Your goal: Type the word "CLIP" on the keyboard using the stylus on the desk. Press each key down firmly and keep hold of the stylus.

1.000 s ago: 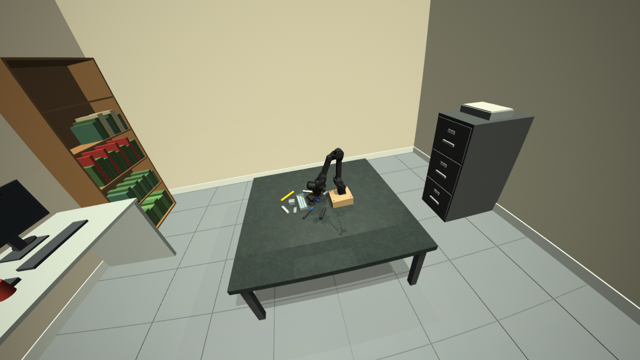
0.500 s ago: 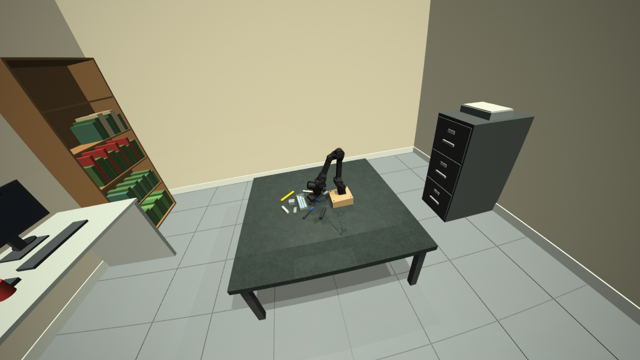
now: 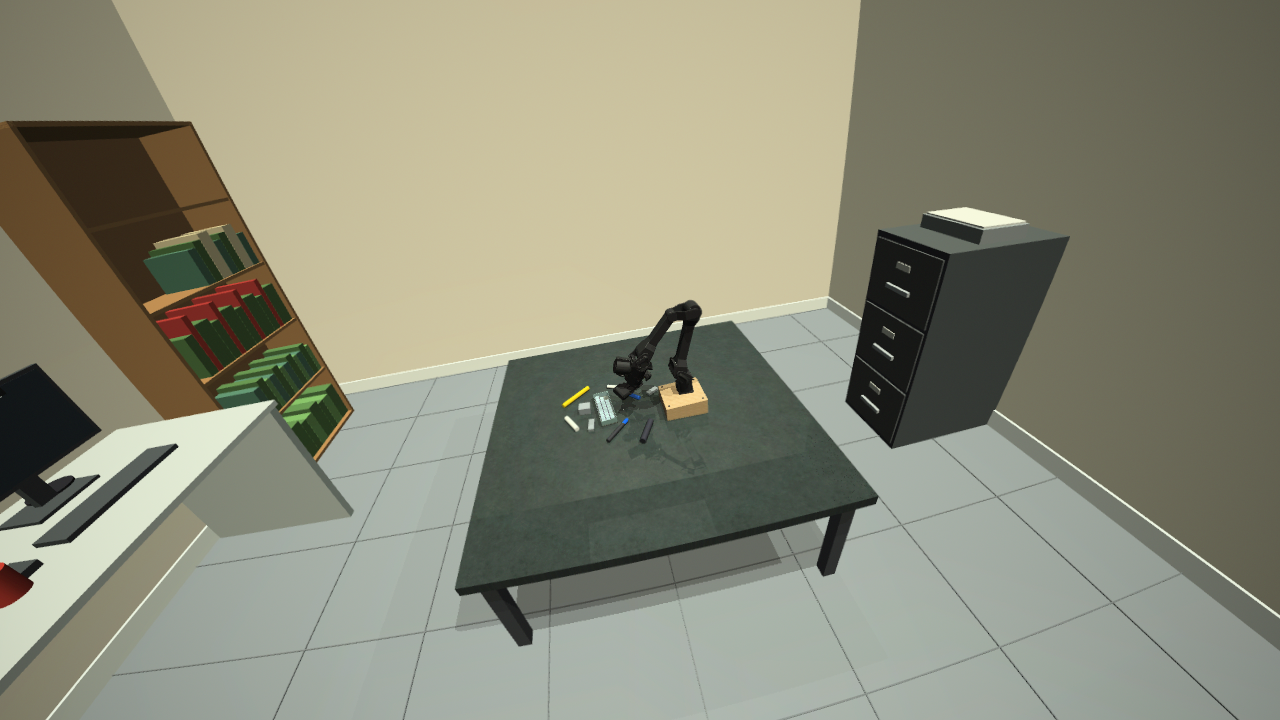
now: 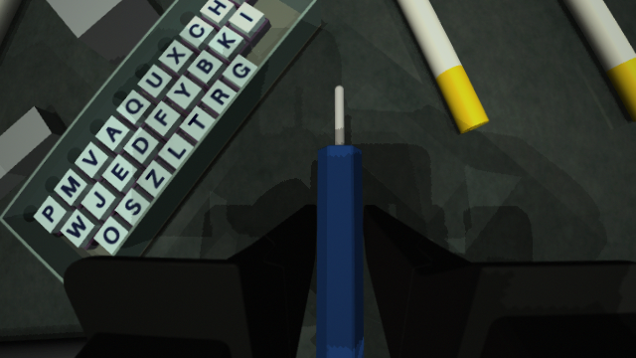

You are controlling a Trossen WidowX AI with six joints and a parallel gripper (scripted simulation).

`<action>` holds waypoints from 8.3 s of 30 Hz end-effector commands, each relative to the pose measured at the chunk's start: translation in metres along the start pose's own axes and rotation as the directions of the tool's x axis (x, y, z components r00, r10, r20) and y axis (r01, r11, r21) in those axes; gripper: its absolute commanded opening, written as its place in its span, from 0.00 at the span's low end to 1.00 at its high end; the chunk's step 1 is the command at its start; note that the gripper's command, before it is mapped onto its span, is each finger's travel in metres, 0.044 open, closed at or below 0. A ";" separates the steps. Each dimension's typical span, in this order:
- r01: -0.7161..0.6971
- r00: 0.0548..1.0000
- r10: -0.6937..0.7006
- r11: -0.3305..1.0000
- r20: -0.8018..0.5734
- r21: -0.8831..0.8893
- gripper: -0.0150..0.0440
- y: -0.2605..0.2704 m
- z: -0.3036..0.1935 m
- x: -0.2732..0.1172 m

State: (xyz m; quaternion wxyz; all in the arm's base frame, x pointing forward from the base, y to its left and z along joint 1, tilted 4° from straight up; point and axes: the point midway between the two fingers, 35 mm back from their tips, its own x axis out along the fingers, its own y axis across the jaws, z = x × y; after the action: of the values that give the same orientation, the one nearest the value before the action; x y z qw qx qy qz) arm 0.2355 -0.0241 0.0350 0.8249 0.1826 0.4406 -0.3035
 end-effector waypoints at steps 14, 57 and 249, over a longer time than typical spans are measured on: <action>-0.011 1.000 0.011 1.000 0.014 0.011 0.25 0.002 0.006 -0.005; 0.172 0.915 -0.364 -0.032 0.172 -0.985 0.25 0.049 0.080 -0.008; -0.274 0.790 -0.497 -0.810 0.359 -0.519 0.25 0.104 0.037 -0.009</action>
State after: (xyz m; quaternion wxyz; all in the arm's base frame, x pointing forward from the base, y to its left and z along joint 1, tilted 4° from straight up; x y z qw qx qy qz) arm 0.3246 0.0364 0.0706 0.1890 -0.7630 0.5947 0.1686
